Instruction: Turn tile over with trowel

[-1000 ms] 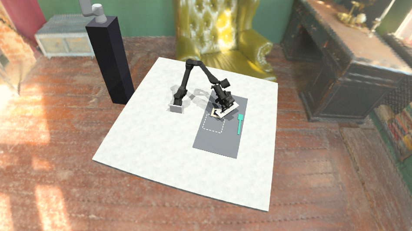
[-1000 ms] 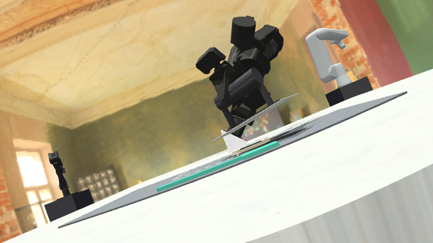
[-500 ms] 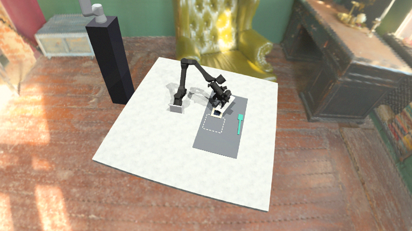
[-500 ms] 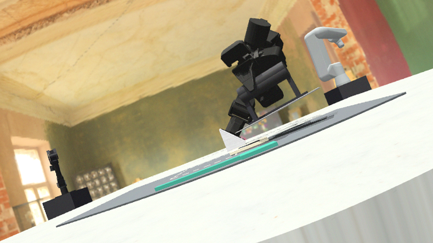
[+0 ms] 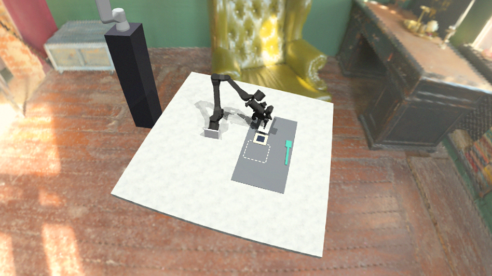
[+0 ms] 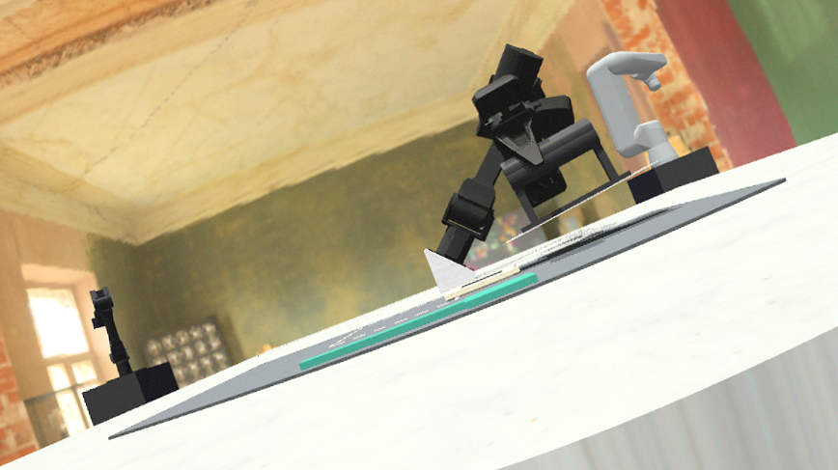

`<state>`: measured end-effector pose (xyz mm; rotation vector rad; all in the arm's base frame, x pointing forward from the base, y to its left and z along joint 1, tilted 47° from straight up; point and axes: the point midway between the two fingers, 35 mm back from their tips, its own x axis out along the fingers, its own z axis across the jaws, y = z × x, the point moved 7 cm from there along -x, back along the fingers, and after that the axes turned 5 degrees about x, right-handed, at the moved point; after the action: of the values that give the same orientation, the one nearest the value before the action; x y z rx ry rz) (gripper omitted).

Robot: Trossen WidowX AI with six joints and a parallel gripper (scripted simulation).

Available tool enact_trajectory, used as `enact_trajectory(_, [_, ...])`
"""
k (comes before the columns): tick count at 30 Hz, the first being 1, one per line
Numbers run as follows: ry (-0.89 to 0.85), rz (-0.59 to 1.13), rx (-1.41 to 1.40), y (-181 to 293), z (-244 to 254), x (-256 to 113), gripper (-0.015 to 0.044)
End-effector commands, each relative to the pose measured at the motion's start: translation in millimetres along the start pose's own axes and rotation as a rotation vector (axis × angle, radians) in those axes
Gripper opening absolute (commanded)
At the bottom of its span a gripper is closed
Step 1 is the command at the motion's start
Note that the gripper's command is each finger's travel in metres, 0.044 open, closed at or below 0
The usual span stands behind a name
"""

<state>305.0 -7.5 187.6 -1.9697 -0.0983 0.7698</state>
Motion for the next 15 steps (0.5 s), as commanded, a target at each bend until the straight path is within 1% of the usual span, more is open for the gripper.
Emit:
enact_trajectory(1, [0.007,-0.049,-0.043,-7,5,-7,0.0000])
enact_trajectory(15, [0.007,-0.048,-0.043,-7,16,2,0.0000])
